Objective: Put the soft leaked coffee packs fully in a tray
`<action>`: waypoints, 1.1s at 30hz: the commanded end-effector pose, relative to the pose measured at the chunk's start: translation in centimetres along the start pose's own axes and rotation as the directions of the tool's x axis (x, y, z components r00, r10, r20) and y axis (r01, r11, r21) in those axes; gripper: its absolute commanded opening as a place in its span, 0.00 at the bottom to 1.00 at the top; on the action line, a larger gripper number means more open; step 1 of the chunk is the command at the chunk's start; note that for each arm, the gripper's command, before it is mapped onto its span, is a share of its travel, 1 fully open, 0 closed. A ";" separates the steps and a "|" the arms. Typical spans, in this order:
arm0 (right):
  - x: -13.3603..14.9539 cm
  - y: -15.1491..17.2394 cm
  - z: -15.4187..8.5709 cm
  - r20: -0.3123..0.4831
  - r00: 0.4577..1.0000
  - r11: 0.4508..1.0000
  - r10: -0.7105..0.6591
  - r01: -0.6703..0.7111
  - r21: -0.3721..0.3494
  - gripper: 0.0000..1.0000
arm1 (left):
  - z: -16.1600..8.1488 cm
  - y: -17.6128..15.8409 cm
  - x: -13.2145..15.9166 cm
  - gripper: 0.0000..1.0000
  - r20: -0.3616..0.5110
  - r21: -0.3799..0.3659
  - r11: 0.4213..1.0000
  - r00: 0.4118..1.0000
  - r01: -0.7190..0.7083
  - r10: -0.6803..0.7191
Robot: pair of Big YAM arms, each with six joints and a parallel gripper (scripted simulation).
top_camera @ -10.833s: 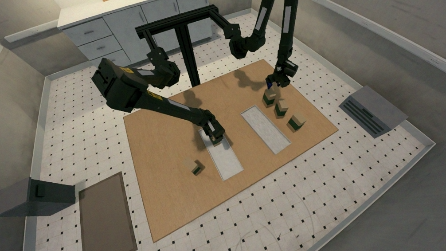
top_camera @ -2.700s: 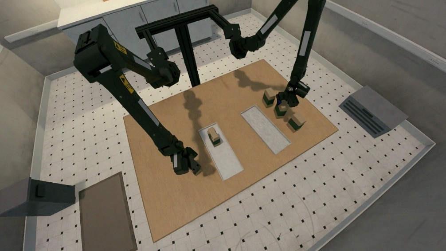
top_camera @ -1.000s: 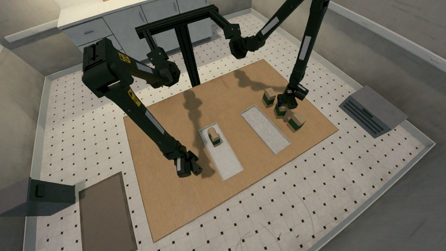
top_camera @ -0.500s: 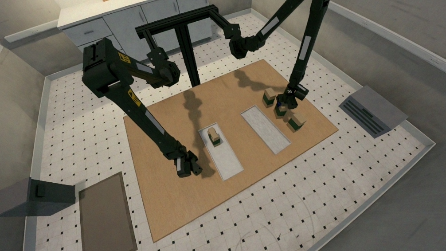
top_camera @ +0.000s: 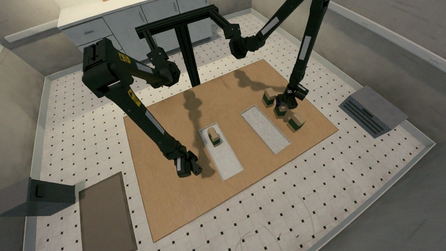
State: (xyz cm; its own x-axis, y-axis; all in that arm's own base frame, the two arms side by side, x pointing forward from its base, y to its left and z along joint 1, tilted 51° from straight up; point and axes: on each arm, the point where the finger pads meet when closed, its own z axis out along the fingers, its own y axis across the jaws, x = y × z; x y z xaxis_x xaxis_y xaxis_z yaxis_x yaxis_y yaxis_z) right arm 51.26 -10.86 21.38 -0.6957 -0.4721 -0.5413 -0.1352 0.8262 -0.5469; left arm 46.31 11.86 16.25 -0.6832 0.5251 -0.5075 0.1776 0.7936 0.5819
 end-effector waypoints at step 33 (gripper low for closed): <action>-0.9 -0.7 -0.4 0.022 1.000 1.000 0.004 -0.004 0.014 0.79 | -9.2 0.2 -0.7 0.79 0.020 -0.007 1.000 1.000 0.005 -0.005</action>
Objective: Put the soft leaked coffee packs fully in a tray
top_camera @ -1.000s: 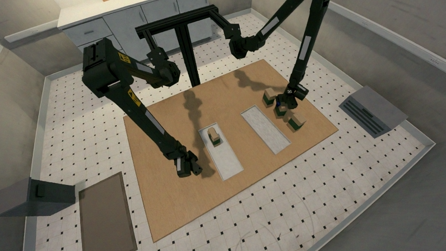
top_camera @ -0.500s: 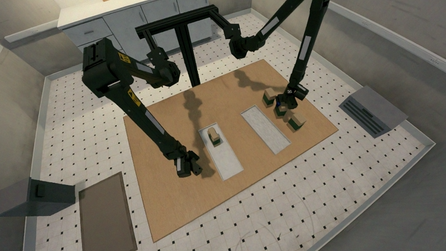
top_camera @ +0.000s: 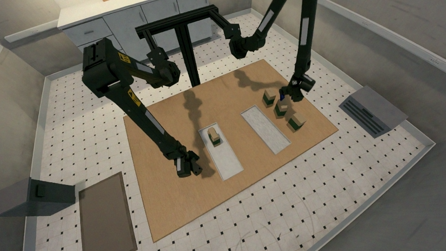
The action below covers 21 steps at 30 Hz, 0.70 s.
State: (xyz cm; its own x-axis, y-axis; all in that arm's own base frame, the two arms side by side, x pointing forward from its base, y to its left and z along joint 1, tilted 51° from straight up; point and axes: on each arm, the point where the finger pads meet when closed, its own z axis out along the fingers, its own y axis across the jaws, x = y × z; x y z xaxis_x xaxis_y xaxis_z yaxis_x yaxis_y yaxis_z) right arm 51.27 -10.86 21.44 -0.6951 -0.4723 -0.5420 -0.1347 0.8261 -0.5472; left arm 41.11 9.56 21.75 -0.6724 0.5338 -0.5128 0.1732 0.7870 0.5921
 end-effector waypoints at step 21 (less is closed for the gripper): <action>-1.9 -1.1 -10.1 0.047 0.999 1.000 0.014 -0.015 0.021 0.79 | -0.8 0.3 -0.4 0.79 0.004 -0.002 1.000 1.000 0.008 -0.008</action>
State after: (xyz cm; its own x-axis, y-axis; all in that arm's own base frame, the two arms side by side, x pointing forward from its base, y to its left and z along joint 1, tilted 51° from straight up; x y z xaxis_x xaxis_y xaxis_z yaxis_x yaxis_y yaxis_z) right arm 46.10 -8.36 26.51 -0.6835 -0.4821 -0.5481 -0.1360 0.8218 -0.5532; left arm 40.57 9.26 21.79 -0.6789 0.5291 -0.5091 0.1783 0.7914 0.5847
